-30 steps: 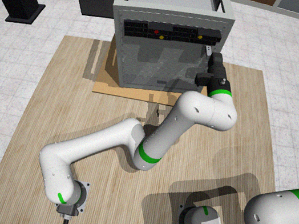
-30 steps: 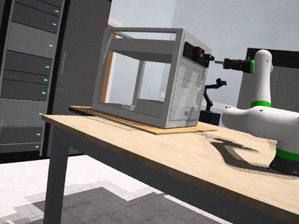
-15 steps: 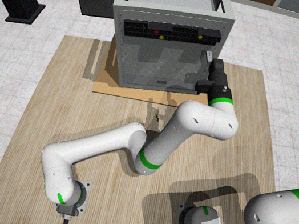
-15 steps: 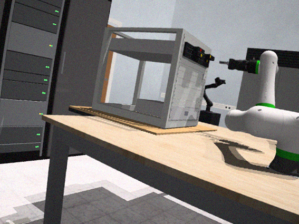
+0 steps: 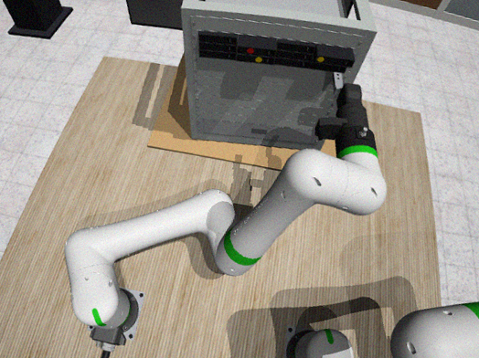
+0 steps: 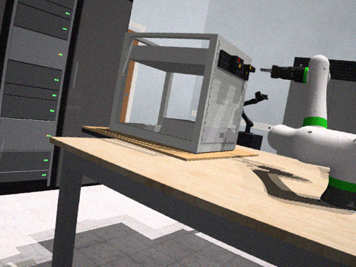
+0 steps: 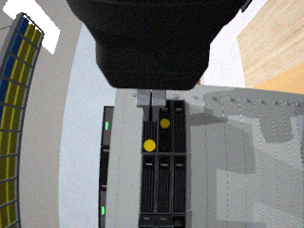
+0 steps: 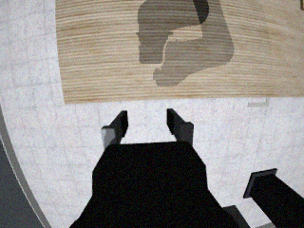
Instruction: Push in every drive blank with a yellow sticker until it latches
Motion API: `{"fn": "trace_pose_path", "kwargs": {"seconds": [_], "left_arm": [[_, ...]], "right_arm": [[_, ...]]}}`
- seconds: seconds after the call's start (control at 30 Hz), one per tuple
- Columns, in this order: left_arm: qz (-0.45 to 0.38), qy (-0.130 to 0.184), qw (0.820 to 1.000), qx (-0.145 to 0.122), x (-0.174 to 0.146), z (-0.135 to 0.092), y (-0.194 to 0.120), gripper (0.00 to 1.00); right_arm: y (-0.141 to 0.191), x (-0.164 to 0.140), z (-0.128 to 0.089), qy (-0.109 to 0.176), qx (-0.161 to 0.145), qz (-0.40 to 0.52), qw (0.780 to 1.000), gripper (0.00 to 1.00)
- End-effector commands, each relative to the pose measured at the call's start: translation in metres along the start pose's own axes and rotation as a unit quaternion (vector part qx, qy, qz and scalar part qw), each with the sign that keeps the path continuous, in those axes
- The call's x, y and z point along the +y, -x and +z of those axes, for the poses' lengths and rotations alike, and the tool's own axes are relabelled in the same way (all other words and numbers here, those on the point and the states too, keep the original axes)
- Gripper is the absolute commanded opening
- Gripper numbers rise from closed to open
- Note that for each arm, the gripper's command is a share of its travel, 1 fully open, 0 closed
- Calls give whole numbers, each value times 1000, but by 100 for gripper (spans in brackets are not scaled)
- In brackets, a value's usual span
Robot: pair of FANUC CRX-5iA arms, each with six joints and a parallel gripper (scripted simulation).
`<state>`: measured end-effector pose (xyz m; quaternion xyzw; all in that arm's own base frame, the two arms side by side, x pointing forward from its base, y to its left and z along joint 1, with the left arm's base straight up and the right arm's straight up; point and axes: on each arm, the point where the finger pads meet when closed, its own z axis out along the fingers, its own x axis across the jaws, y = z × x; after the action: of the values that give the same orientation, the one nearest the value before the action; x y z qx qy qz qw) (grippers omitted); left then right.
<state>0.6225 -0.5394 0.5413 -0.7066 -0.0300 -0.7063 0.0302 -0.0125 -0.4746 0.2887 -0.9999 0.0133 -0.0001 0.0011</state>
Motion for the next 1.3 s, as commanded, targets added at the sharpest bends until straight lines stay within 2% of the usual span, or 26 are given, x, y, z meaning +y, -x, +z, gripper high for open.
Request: {"fn": "trace_pose_path", "kwargs": {"seconds": [0.0, 0.13, 0.23, 1.27], "left_arm": [[-1, 0, 1000, 1, -1, 15, -2, 0], [-1, 0, 1000, 1, -1, 36, -2, 0], [-1, 0, 1000, 1, -1, 43, -2, 0], [-1, 0, 1000, 1, -1, 44, -2, 0]], "right_arm": [[0, 0, -1, 1, 0, 0, 1000, 100], [0, 0, -1, 1, 0, 0, 1000, 100], [0, 0, -1, 1, 0, 0, 1000, 100], [0, 0, -1, 1, 0, 0, 1000, 100]]}}
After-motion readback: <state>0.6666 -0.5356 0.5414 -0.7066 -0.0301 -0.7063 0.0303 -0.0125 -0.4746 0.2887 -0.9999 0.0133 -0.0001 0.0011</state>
